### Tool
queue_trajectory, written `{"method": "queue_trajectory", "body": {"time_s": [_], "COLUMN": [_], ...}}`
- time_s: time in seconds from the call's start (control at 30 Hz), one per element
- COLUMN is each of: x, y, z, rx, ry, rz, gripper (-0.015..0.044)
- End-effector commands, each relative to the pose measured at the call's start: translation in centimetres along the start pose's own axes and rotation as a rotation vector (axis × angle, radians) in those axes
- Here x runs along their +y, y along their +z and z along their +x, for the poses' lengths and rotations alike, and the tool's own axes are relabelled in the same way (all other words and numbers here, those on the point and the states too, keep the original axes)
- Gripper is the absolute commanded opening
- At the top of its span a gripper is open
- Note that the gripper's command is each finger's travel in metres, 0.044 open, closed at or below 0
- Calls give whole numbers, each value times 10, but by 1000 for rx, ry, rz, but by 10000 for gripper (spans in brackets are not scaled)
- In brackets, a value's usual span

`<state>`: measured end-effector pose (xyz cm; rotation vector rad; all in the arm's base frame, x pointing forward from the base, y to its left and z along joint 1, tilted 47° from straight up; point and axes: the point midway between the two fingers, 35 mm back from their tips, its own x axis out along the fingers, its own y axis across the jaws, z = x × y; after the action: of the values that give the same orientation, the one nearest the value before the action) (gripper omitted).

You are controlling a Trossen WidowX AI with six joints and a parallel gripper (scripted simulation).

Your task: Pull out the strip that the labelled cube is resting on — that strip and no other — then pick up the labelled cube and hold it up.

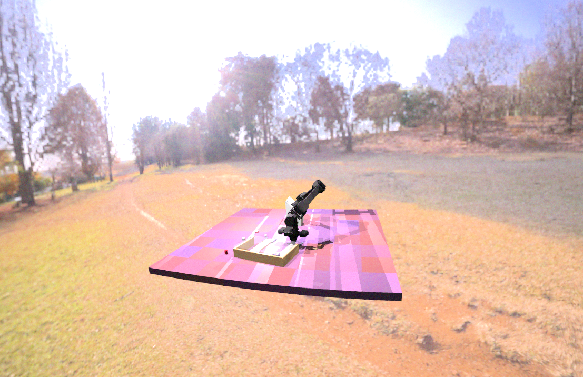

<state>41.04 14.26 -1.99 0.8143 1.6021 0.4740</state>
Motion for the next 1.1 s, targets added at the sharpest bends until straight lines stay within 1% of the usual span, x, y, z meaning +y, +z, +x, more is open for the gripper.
{"method": "queue_trajectory", "body": {"time_s": [0.0,1.07], "x": [0,0], "y": [0,2], "z": [2,5], "rx": [2,2], "ry": [1,1], "rz": [3,3], "gripper": [0,0]}}
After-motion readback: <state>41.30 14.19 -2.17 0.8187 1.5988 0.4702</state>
